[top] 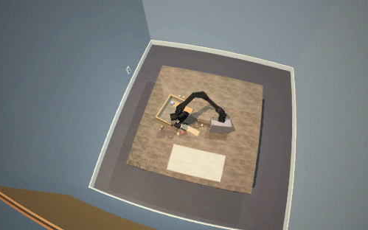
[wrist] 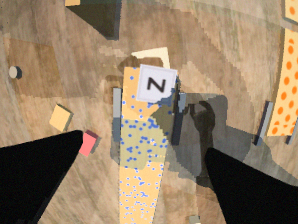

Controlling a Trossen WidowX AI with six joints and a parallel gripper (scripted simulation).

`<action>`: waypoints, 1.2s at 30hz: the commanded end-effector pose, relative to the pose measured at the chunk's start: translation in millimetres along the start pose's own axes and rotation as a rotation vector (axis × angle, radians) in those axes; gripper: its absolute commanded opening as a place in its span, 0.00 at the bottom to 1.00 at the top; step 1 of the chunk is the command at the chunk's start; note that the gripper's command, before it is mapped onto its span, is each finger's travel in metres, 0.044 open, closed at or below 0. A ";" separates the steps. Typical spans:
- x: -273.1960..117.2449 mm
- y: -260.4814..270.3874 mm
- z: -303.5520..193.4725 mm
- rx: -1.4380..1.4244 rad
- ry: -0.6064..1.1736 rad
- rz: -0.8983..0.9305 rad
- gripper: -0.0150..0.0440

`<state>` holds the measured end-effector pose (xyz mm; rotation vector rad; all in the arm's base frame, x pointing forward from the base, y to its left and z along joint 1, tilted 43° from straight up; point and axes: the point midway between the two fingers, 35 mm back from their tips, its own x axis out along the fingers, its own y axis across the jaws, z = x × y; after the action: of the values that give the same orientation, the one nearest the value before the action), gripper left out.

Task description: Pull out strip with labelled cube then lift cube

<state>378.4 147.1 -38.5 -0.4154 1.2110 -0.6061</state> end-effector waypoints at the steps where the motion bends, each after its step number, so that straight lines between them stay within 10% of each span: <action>1: 0.5 -0.9 15.6 -0.002 0.000 -0.005 1.00; 9: 0.4 -3.0 40.0 -0.001 -0.001 -0.005 1.00; 17: 10.7 -2.7 40.5 -0.001 -0.001 -0.005 0.68; 36: 41.9 -2.7 40.3 -0.001 -0.002 -0.006 0.68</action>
<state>426.3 124.3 -49.3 -0.4095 1.2024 -0.6050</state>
